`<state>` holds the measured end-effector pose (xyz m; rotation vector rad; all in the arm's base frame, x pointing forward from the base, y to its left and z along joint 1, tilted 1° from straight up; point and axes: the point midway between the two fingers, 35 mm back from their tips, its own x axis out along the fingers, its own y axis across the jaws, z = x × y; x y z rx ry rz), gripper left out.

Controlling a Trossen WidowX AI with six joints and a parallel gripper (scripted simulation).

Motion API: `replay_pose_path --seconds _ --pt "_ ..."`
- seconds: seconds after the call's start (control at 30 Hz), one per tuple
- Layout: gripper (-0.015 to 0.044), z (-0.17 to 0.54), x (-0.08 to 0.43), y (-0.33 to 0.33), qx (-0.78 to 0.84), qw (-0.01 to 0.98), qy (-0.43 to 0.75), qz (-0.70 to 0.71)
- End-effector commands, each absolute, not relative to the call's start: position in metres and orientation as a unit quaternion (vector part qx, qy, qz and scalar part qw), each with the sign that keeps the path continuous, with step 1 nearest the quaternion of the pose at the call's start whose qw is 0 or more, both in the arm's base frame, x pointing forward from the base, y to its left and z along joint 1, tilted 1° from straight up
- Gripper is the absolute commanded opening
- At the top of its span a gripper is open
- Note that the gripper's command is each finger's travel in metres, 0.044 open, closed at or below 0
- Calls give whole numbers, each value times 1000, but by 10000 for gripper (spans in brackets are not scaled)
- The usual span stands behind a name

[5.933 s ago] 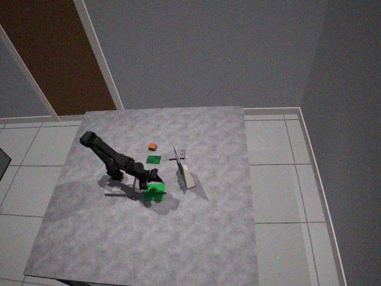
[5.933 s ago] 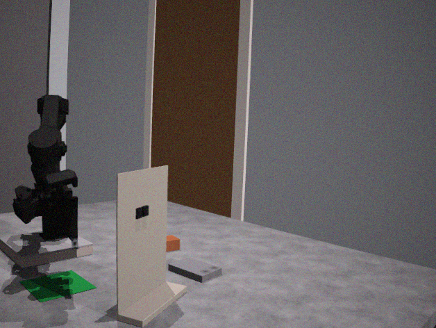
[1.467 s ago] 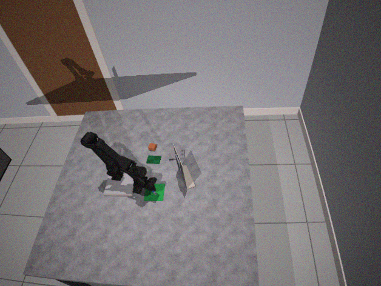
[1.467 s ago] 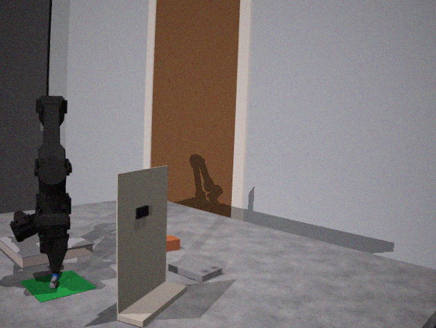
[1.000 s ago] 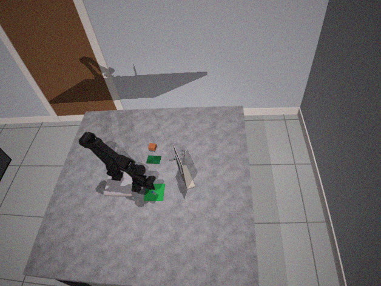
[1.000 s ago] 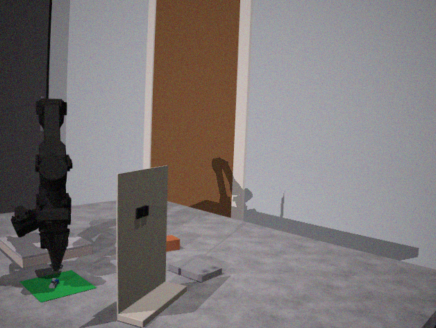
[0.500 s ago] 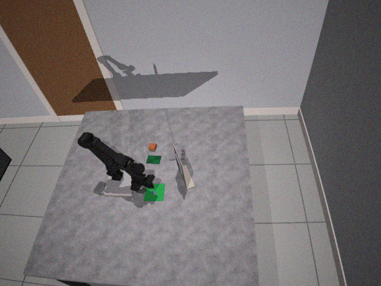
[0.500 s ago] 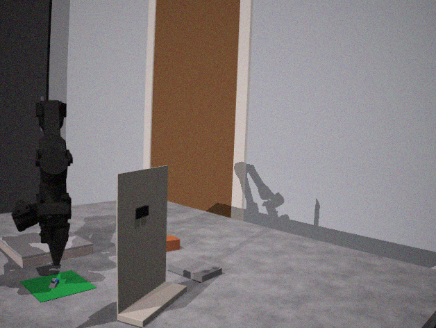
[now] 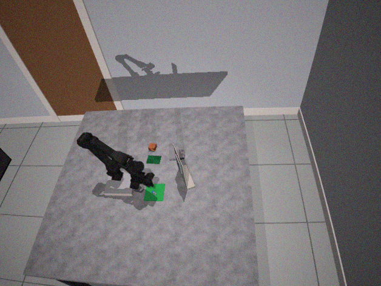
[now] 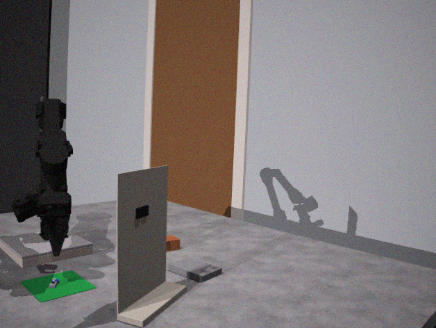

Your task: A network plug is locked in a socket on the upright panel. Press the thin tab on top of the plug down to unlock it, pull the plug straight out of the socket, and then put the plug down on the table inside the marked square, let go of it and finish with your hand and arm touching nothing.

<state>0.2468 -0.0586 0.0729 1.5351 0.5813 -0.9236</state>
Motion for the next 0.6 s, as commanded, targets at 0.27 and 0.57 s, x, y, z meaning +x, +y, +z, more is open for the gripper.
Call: replay_pose_path --seconds 0.27,0.57 --pt "156 94 247 -59 660 590 244 -395" --pt "156 108 245 -58 660 590 244 -395"
